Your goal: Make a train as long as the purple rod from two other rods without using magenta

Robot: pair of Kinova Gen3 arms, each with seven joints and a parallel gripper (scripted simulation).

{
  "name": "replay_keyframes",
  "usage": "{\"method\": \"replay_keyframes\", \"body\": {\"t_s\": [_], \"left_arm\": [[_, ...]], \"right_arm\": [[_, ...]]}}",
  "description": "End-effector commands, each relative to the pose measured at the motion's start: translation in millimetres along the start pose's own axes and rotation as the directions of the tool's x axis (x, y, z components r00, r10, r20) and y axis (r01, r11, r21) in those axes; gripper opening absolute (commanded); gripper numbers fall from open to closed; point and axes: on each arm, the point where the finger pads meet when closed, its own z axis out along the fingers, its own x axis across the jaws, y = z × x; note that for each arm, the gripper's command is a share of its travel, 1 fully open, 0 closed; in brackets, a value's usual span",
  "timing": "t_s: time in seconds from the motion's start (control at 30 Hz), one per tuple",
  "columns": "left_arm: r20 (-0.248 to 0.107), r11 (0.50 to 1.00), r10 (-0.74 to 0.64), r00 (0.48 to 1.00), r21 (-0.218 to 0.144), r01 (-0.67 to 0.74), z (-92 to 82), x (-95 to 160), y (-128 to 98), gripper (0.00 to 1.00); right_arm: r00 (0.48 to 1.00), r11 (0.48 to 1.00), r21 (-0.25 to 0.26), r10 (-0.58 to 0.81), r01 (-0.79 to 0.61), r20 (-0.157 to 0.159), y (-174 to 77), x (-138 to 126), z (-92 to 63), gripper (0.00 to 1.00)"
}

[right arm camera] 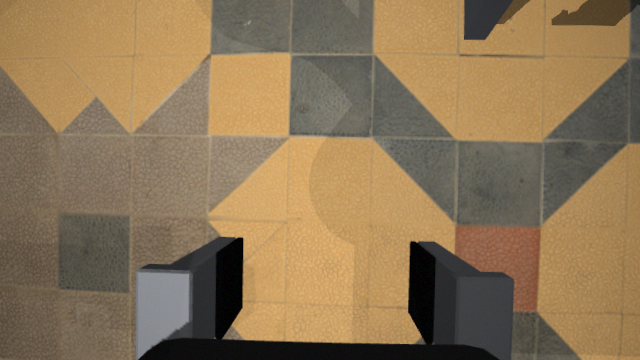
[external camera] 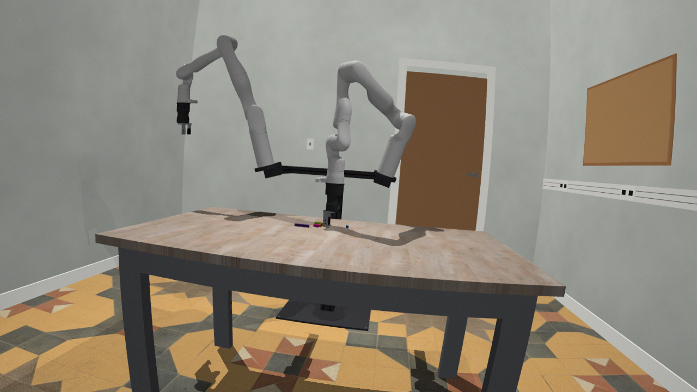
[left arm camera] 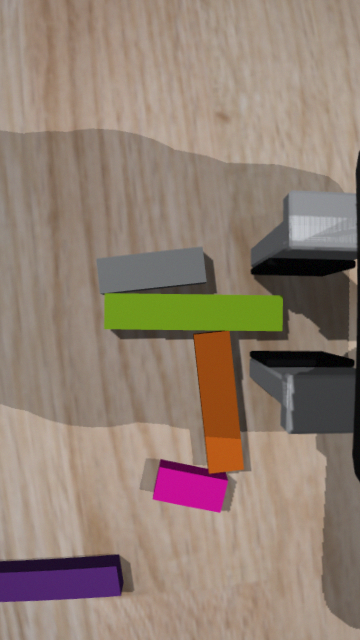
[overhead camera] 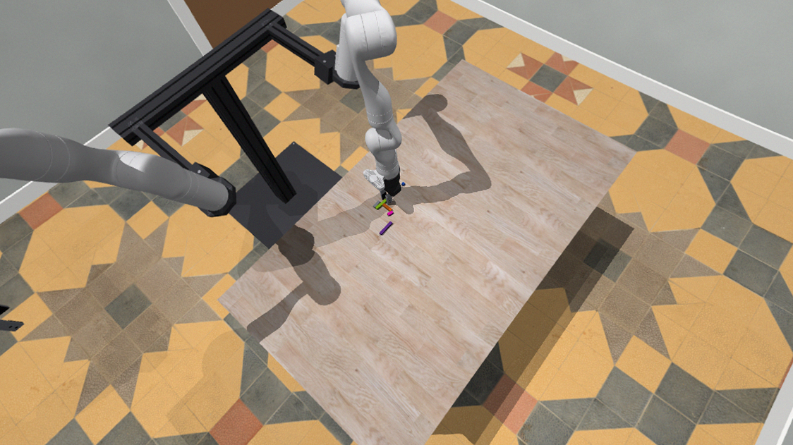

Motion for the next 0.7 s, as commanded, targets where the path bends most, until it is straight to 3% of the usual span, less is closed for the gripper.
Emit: {"method": "replay_keyframes", "body": {"t_s": [0.0, 0.57, 0.6, 0.67], "left_arm": [[0.001, 1.000, 0.000, 1.000, 0.001, 0.000, -0.6, -0.6, -0.4, 0.54], [0.001, 1.000, 0.000, 1.000, 0.001, 0.000, -0.6, -0.6, -0.4, 0.54], [0.001, 1.000, 0.000, 1.000, 0.001, 0.000, -0.6, -0.6, -0.4, 0.24], [0.001, 1.000, 0.000, 1.000, 0.001, 0.000, -0.6, -0.6, -0.4, 0.24]], "right_arm": [[1.000, 1.000, -0.002, 0.000, 0.000, 0.000, 0.4, -0.1, -0.6, 1.00], [1.000, 1.000, -0.002, 0.000, 0.000, 0.000, 0.4, -0.1, -0.6, 1.00], [1.000, 1.000, -0.002, 0.000, 0.000, 0.000, 0.4, -0.1, -0.6, 1.00], [1.000, 1.000, -0.002, 0.000, 0.000, 0.000, 0.4, -0.1, -0.6, 1.00]]}}
